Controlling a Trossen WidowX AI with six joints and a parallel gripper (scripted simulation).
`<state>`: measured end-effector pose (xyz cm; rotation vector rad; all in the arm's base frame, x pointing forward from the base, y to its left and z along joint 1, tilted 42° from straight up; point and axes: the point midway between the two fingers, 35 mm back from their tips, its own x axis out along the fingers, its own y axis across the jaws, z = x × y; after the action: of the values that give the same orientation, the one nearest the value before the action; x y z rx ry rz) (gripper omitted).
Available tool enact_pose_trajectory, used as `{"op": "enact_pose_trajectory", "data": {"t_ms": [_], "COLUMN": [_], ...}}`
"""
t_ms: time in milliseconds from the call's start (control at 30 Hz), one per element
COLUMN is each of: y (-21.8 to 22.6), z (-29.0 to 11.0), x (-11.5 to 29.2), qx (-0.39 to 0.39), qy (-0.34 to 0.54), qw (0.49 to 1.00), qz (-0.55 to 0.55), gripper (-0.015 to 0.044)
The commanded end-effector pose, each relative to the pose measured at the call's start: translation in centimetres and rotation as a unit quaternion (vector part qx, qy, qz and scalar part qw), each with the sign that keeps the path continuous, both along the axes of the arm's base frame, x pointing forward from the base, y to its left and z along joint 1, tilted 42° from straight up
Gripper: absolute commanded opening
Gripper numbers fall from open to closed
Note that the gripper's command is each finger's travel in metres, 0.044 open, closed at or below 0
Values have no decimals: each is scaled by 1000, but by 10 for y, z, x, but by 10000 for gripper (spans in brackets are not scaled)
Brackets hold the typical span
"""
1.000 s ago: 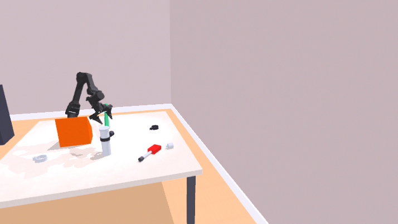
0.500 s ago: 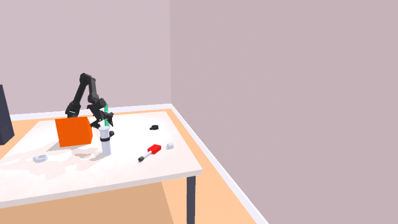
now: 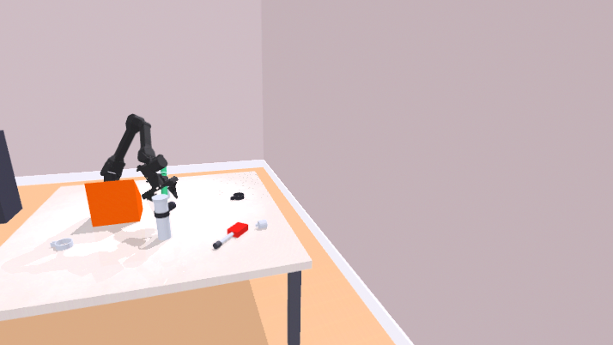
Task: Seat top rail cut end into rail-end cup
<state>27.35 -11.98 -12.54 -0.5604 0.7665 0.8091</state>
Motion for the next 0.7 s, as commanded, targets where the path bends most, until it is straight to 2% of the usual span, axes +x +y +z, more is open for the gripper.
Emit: {"op": "enact_pose_trajectory", "data": {"t_ms": [0,667], "y": [1,17], "z": [-5,-30], "x": [3,17], "qx": [-1,0], "qy": [2,1], "qw": [1000,1000], "qz": [-2,-2], "gripper": [440,440]}}
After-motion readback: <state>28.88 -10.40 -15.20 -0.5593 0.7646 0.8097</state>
